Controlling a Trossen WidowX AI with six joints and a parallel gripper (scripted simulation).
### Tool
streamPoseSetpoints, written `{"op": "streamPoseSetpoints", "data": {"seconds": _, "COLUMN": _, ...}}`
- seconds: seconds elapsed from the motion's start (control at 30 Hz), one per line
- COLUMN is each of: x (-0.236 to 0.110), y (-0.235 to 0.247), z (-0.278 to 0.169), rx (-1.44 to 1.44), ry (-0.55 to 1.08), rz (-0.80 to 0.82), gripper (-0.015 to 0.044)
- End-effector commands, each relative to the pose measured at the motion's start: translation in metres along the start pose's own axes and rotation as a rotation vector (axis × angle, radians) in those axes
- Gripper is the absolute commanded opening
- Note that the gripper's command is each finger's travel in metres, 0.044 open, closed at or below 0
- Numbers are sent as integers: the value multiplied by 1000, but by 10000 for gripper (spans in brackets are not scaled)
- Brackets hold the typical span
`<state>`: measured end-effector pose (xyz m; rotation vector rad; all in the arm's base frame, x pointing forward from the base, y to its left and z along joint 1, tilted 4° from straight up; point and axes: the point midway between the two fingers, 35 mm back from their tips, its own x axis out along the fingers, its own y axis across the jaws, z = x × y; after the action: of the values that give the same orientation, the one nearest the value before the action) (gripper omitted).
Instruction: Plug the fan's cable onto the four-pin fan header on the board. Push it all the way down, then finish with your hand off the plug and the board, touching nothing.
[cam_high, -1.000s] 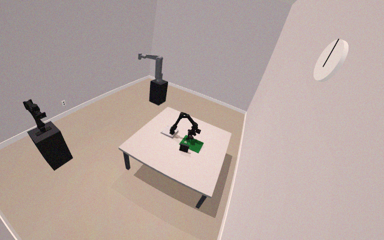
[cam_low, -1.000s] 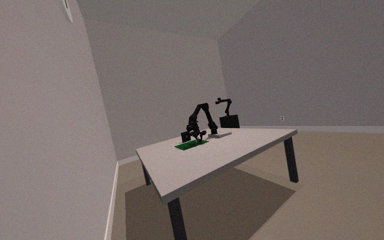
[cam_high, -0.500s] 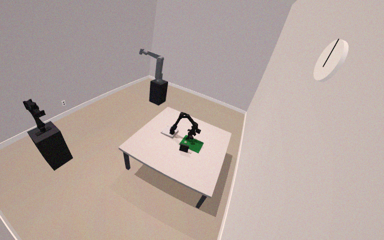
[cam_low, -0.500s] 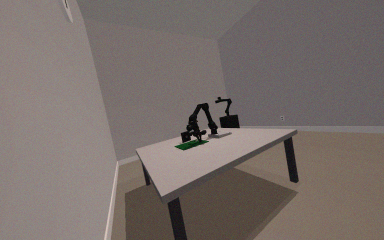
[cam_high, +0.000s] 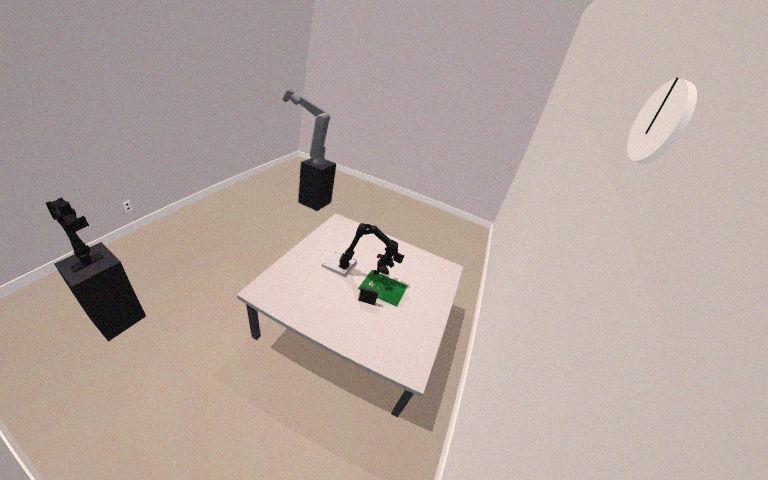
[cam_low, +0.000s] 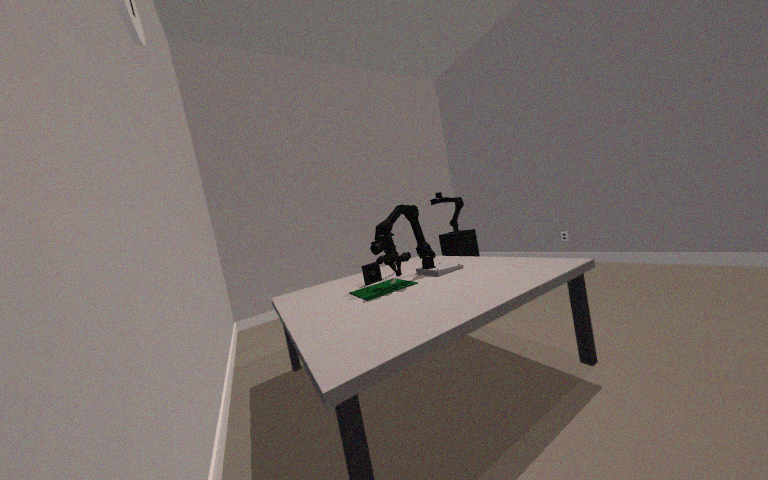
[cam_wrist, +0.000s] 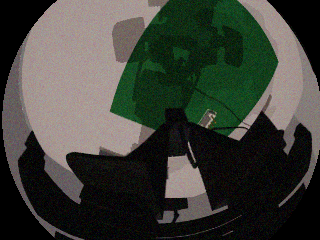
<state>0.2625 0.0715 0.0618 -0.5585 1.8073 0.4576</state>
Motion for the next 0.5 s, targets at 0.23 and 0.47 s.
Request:
{"op": "streamPoseSetpoints", "data": {"seconds": 0.23, "x": -38, "y": 0, "z": -10, "rx": -2, "ry": -16, "rz": -8, "gripper": 0}}
{"op": "streamPoseSetpoints", "data": {"seconds": 0.47, "x": -50, "y": 1, "z": -16, "rx": -3, "ry": -14, "rz": -8, "gripper": 0}}
